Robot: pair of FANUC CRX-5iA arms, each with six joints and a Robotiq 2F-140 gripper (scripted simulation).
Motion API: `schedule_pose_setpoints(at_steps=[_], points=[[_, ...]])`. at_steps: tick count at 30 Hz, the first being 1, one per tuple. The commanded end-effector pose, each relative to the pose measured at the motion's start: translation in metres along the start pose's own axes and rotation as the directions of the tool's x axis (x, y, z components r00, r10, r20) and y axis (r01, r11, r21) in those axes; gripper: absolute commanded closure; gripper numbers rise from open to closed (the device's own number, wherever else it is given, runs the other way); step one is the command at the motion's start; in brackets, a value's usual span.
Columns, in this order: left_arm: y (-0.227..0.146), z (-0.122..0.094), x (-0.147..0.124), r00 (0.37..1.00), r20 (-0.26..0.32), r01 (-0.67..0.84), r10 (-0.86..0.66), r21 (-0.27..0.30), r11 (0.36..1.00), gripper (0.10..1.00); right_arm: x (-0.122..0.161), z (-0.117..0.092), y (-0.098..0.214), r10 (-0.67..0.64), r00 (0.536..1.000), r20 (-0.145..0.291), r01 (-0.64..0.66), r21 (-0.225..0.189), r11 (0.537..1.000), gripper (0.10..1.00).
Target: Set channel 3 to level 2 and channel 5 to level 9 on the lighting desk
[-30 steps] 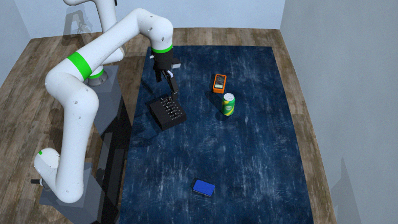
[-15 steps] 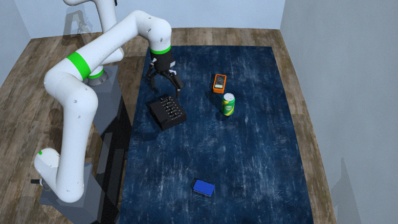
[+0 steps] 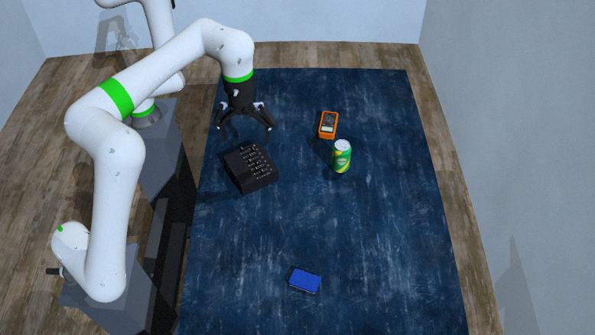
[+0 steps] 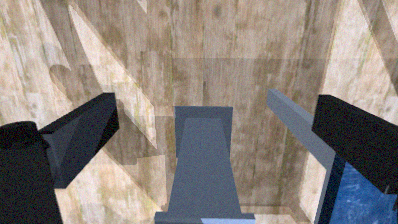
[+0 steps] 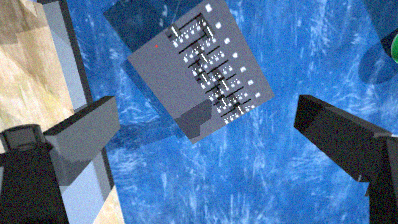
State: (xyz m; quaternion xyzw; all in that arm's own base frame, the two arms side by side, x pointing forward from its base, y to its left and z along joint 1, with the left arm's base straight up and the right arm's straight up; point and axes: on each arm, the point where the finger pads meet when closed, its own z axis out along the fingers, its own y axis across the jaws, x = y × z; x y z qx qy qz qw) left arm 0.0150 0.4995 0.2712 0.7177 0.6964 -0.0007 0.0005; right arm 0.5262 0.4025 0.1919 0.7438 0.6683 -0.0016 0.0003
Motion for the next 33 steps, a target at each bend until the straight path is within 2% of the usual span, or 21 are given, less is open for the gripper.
schedule_pose_setpoints(at_steps=[1,18,21,23,25,33], points=[[0.0,-0.001,0.0,1.0,-0.002,0.0,0.0,0.0,1.0,0.098,0.0,0.0,0.0,-0.05,0.999,-0.001,0.05,-0.002,0.999,0.098],[0.0,-0.001,0.0,1.0,-0.002,0.0,0.0,0.0,1.0,0.098,0.0,0.001,0.0,-0.042,0.999,-0.001,0.042,-0.002,0.999,0.098],[0.0,-0.001,0.0,1.0,-0.002,0.0,0.0,0.0,1.0,0.098,-0.002,0.008,0.001,0.085,0.996,-0.001,-0.085,-0.001,0.996,0.098],[0.0,-0.001,0.0,1.0,-0.002,0.0,0.0,0.0,1.0,0.098,-0.002,0.008,0.001,0.085,0.996,-0.001,-0.085,-0.001,0.996,0.098],[0.0,-0.001,0.0,1.0,-0.002,0.0,0.0,0.0,1.0,0.098,-0.003,0.015,0.003,0.212,0.977,-0.002,-0.212,-0.001,0.977,0.098],[0.0,-0.001,0.0,1.0,-0.002,0.0,0.0,0.0,1.0,0.098,-0.007,0.03,0.005,0.446,0.895,-0.002,-0.446,0.0,0.895,0.098]])
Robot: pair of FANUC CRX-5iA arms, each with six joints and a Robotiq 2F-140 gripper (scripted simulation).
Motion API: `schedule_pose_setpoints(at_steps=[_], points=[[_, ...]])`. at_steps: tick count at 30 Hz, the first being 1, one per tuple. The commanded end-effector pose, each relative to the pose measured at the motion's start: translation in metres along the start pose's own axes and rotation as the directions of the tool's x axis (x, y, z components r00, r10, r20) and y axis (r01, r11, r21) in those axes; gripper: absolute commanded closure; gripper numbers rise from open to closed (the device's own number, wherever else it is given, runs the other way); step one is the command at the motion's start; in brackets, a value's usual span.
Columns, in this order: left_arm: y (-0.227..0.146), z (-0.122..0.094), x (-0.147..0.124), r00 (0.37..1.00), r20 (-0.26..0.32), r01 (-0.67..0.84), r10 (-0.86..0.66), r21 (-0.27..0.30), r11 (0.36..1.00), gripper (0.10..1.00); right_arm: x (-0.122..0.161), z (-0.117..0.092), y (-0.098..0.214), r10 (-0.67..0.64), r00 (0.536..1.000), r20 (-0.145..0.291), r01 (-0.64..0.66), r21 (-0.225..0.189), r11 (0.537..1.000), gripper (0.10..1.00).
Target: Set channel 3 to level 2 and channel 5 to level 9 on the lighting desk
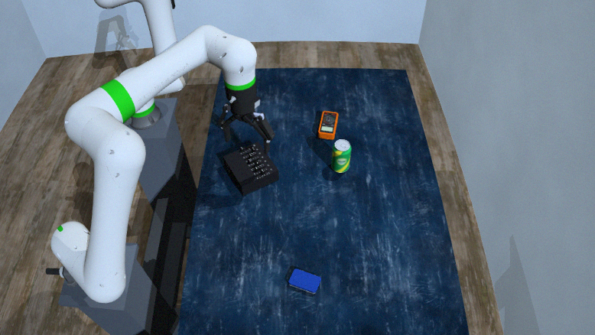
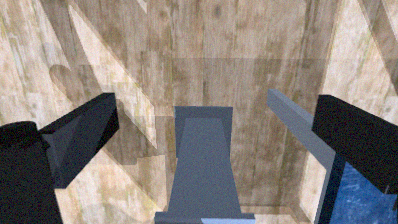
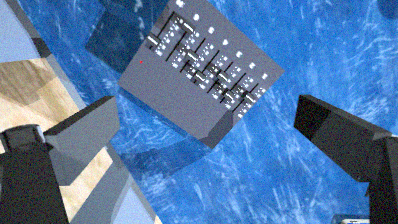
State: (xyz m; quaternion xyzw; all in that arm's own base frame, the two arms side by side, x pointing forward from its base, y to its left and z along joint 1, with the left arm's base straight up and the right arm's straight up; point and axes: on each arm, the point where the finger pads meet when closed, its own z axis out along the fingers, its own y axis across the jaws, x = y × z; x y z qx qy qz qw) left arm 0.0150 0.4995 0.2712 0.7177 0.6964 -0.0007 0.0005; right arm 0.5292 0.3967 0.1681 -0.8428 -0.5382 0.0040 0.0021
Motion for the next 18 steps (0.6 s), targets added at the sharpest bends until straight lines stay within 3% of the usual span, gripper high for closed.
schedule_pose_setpoints(at_steps=[1,5,7,8,16,18], points=[[0.0,-0.001,0.0,1.0,-0.002,0.0,0.0,0.0,1.0,0.098,-0.001,0.008,0.003,0.167,0.986,-0.005,-0.167,-0.007,0.986,0.098],[0.0,-0.001,0.0,1.0,-0.002,0.0,0.0,0.0,1.0,0.098,-0.003,0.016,0.004,0.293,0.956,-0.006,-0.293,-0.006,0.956,0.098],[0.0,-0.001,0.0,1.0,-0.002,0.0,0.0,0.0,1.0,0.098,-0.003,0.016,0.004,0.293,0.956,-0.006,-0.293,-0.006,0.956,0.098],[0.0,-0.001,0.0,1.0,-0.002,0.0,0.0,0.0,1.0,0.098,-0.004,0.021,0.006,0.383,0.924,-0.007,-0.383,-0.006,0.924,0.098],[0.0,-0.001,0.0,1.0,-0.002,0.0,0.0,0.0,1.0,0.098,-0.008,0.035,0.009,0.591,0.806,-0.008,-0.591,-0.003,0.806,0.098],[0.0,-0.001,0.0,1.0,-0.002,0.0,0.0,0.0,1.0,0.098,-0.008,0.036,0.009,0.602,0.798,-0.008,-0.602,-0.003,0.798,0.098]])
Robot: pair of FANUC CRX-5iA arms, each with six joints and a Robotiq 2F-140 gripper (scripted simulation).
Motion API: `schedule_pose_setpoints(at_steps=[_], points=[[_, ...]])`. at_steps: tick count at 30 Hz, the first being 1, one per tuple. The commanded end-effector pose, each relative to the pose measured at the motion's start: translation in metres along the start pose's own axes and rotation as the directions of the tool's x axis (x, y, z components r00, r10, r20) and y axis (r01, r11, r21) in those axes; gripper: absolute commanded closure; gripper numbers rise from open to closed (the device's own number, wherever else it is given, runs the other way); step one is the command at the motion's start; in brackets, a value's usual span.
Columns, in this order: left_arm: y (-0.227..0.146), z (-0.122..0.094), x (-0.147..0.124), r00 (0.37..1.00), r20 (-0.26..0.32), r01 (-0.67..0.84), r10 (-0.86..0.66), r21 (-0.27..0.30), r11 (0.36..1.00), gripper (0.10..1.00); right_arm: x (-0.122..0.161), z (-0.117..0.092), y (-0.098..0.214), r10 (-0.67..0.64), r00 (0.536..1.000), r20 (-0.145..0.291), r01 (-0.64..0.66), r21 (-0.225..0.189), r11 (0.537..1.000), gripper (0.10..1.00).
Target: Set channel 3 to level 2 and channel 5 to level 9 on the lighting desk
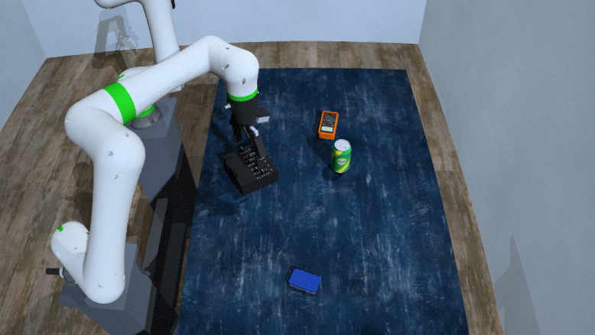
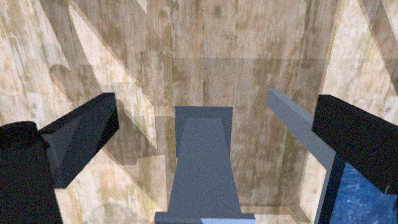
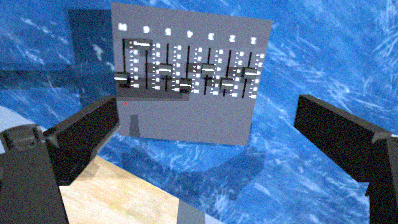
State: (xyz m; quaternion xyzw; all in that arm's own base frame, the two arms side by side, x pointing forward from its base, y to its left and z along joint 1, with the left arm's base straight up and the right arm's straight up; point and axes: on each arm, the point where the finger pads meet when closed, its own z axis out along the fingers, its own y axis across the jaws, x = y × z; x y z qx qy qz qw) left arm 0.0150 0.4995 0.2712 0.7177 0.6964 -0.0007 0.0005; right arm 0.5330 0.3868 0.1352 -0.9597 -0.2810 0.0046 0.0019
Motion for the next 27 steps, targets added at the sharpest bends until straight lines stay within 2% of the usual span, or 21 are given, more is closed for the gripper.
schedule_pose_setpoints(at_steps=[1,2,27], points=[[0.0001,-0.0008,0.0002,1.0,-0.002,0.0,0.0,0.0,1.0,0.098,0.0001,0.0029,0.0014,0.08,0.997,-0.008,-0.08,-0.005,0.997,0.098],[0.0001,-0.0008,0.0002,1.0,-0.002,0.0,0.0,0.0,1.0,0.098,0.0001,0.0029,0.0014,0.08,0.997,-0.008,-0.08,-0.005,0.997,0.999],[0.0001,-0.0008,0.0002,1.0,-0.002,0.0,0.0,0.0,1.0,0.098,0.0001,0.0029,0.0014,0.08,0.997,-0.008,-0.08,-0.005,0.997,0.999]])
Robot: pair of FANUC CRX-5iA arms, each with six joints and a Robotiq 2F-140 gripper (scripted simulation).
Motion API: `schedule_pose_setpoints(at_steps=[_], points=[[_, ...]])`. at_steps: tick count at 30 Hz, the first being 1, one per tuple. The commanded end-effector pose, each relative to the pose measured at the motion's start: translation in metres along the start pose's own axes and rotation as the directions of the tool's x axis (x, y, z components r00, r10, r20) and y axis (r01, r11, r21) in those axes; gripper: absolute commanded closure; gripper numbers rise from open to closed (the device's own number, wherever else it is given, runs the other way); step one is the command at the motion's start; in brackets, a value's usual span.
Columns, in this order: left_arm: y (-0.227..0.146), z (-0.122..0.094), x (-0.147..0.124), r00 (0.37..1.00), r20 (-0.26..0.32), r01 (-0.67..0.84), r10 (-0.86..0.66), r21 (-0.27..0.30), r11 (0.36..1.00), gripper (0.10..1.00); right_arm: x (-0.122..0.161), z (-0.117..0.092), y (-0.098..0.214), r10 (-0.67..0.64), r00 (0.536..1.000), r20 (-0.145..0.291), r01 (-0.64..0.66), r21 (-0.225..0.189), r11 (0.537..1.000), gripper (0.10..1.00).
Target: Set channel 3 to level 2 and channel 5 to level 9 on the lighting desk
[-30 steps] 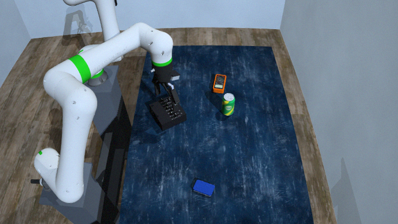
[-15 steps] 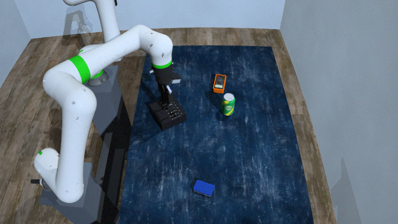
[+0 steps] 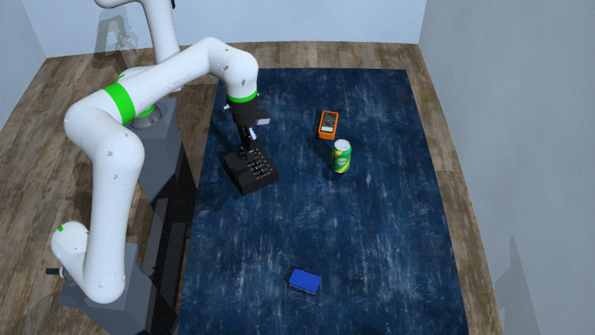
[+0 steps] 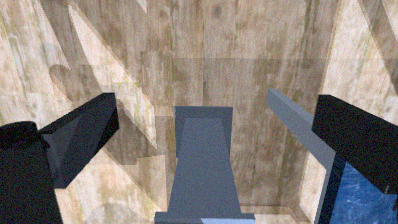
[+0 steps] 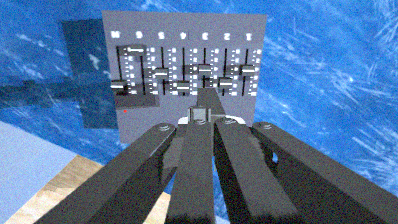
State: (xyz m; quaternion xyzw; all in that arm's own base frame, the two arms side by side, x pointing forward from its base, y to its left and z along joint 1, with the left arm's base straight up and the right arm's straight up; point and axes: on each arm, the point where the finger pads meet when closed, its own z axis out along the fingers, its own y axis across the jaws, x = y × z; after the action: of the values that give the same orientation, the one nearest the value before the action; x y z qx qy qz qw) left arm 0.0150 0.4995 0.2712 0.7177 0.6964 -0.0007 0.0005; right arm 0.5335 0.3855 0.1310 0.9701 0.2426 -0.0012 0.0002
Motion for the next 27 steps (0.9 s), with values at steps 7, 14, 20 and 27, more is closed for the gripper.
schedule_pose_setpoints(at_steps=[7,14,20,27], points=[[0.0001,-0.0008,0.0002,1.0,-0.002,0.0,0.0,0.0,1.0,0.098,0.0005,-0.0007,0.0001,0.002,1.0,-0.002,-0.002,0.0,1.0,0.999],[0.0001,-0.0008,0.0002,1.0,-0.002,0.0,0.0,0.0,1.0,0.098,0.0004,0.0003,0.0,0.007,1.0,-0.002,-0.007,0.0,1.0,0.999],[0.0001,-0.0008,0.0002,1.0,-0.002,0.0,0.0,0.0,1.0,0.098,0.0004,0.0022,0.0,0.016,1.0,-0.002,-0.016,0.0,1.0,0.999],[0.0001,-0.0008,0.0002,1.0,-0.002,0.0,0.0,0.0,1.0,0.098,0.0003,0.0073,-0.0001,0.02,1.0,-0.002,-0.02,0.0,1.0,0.999]])
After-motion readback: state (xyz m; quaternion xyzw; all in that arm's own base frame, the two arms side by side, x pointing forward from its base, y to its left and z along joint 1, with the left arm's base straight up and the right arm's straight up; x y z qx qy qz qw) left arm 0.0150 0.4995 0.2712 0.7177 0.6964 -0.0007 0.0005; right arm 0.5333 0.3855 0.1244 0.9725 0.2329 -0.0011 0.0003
